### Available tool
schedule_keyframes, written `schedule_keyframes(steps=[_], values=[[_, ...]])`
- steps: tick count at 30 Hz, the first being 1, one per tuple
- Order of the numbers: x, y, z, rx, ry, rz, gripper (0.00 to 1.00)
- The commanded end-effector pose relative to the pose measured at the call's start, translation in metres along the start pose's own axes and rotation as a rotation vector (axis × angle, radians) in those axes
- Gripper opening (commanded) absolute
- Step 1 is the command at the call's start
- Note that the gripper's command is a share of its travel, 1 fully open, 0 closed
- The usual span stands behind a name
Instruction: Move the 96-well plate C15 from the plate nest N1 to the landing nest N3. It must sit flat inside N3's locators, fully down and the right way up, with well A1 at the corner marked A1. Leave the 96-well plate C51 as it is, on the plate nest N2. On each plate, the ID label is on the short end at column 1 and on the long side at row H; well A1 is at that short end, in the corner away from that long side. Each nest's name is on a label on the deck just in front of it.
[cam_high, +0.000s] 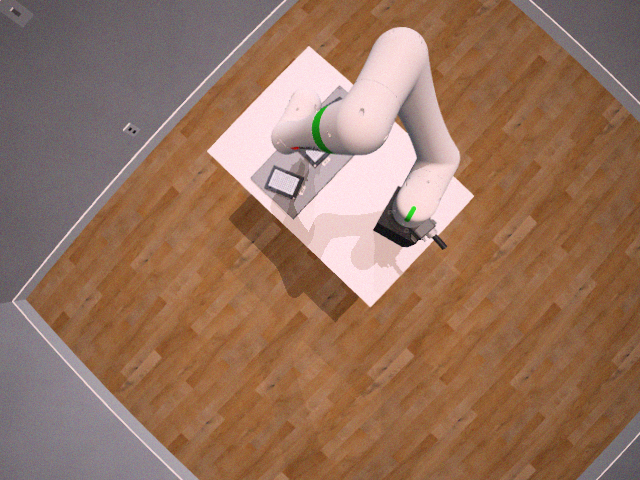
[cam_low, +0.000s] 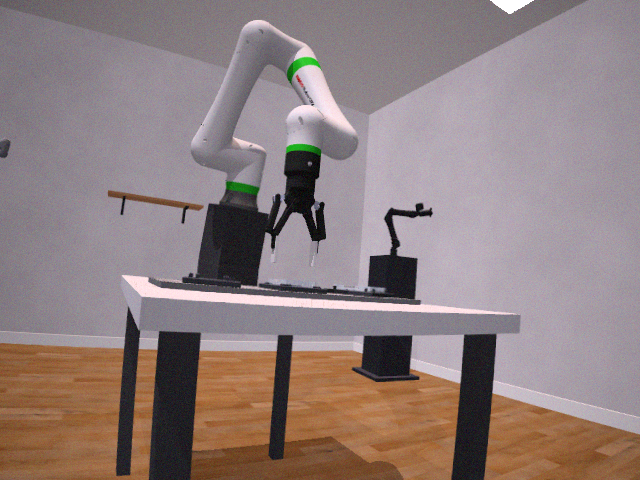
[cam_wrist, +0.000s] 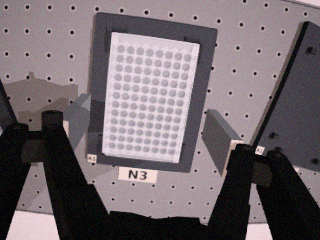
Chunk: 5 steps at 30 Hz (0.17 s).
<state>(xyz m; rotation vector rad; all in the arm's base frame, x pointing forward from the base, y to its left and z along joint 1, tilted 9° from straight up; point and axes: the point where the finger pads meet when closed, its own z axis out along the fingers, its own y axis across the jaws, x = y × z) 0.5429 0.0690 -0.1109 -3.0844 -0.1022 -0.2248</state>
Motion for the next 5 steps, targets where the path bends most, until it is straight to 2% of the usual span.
schedule_keyframes(steps=[1, 5], values=[[0.0002, 0.0000, -0.0001, 0.000, 0.000, 0.000, 0.66], [0.0002, 0.0000, -0.0001, 0.000, 0.000, 0.000, 0.66]])
